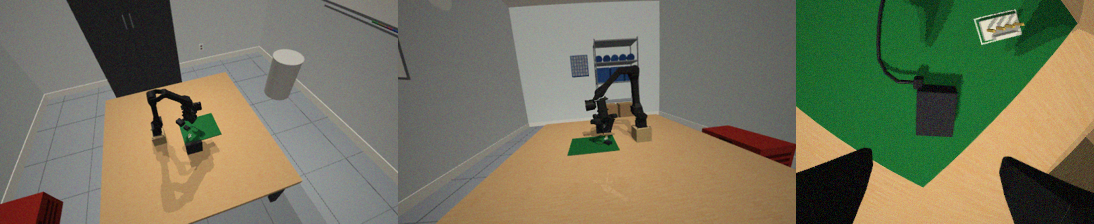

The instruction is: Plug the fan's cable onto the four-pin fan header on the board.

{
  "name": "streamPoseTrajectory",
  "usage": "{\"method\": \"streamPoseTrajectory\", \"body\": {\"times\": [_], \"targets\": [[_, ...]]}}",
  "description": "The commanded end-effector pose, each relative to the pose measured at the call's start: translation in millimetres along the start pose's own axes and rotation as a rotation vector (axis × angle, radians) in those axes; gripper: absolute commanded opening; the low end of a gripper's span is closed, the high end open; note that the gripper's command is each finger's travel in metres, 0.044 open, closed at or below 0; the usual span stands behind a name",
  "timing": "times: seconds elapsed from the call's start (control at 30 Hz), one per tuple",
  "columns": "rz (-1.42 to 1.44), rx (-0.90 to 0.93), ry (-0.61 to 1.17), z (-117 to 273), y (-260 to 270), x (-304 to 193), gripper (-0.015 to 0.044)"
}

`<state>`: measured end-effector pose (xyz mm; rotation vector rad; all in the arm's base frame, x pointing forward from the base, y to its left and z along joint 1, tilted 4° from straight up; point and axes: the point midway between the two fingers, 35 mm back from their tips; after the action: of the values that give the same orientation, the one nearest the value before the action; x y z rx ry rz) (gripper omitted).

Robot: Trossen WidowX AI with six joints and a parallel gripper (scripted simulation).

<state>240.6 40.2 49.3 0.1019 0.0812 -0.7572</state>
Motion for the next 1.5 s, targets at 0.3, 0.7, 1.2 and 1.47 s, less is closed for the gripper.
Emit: {"method": "streamPoseTrajectory", "body": {"times": [0.3, 0.7, 1.2, 1.47], "targets": [[0.014, 0.020, 0.057, 8.5, -0.3, 1.2, 0.0210], [0.013, 0.020, 0.057, -39.2, -1.0, 10.1, 0.0210], [0.013, 0.020, 0.057, -62.1, -0.9, 14.7, 0.0210], [0.013, 0.020, 0.057, -74.9, -1.6, 16.6, 0.0210]]}}
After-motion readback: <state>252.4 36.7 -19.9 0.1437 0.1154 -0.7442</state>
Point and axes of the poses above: the point midway between the two fingers, 35 mm back from their tips, its own z axis back along the fingers, its own y axis across the jaws, x = y × z, and after that the axes turned 8 degrees about z, right-handed
